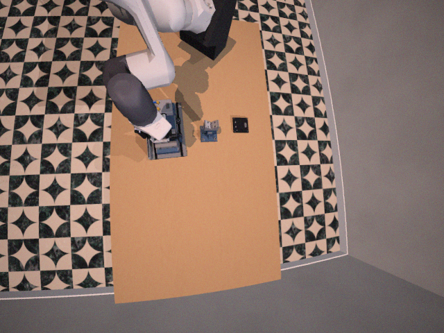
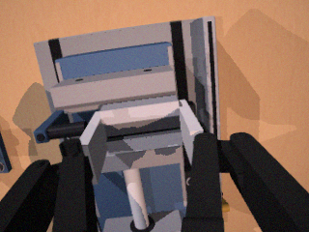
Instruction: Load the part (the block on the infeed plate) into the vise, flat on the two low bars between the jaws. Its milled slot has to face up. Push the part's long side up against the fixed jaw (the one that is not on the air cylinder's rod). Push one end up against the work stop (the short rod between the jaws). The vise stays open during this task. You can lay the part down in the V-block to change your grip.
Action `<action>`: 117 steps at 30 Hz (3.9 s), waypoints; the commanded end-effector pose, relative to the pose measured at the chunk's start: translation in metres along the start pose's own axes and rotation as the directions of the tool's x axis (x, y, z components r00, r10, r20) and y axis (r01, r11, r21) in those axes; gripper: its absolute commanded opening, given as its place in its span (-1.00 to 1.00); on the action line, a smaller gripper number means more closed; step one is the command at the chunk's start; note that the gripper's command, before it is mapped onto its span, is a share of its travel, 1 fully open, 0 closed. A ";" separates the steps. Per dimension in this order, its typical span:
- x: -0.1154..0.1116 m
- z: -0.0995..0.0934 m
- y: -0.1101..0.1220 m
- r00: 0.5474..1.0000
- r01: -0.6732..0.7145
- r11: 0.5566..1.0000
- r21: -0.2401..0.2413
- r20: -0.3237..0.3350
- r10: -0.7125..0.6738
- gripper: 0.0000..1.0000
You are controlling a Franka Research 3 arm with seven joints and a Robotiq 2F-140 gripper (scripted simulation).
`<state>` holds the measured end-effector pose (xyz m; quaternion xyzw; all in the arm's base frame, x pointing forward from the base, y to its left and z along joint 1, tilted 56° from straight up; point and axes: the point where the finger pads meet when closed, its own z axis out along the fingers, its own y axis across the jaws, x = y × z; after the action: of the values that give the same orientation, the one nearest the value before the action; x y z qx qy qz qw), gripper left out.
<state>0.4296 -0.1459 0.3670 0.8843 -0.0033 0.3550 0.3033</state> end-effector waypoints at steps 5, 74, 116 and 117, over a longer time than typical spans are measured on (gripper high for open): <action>0.000 0.001 0.000 1.000 -0.005 1.000 0.000 -0.002 0.005 -1.00; 0.000 0.002 0.001 1.000 -0.005 1.000 0.000 -0.002 0.005 -0.06; 0.000 -0.031 0.001 1.000 -0.005 1.000 0.000 -0.002 0.005 -0.06; 0.000 -0.034 0.001 1.000 -0.005 1.000 0.000 -0.002 0.005 -0.06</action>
<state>0.4173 -0.1277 0.3871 0.8805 -0.0042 0.3671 0.2999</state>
